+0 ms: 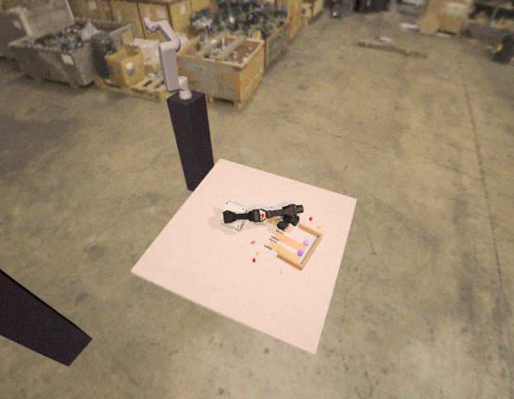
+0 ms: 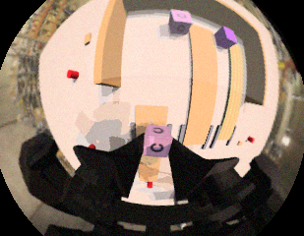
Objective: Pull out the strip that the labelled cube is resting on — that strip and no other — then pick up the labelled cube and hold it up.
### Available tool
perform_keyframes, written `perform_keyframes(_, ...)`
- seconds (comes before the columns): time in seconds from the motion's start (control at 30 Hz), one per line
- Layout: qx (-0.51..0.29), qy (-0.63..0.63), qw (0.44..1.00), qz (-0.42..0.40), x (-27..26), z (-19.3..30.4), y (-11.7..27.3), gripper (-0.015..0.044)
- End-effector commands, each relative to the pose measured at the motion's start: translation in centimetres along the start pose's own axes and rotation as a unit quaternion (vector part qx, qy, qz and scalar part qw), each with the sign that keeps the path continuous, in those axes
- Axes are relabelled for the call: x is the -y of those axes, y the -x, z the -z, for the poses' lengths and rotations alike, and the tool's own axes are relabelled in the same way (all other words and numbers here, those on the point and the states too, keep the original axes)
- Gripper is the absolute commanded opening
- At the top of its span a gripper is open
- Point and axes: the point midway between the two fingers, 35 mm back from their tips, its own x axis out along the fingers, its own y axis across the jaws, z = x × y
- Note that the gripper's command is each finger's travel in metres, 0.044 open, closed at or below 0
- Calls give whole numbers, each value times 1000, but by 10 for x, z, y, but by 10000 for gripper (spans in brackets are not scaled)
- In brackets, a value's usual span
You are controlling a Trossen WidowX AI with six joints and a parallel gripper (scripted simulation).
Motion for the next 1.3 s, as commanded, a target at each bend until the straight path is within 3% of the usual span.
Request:
perform_keyframes(0.0, -1, 0, 1000, -1, 5, 12, 8, 0)
perform_keyframes(1.27, -3, 3, 1000, 0, 57, 102, 22, 0)
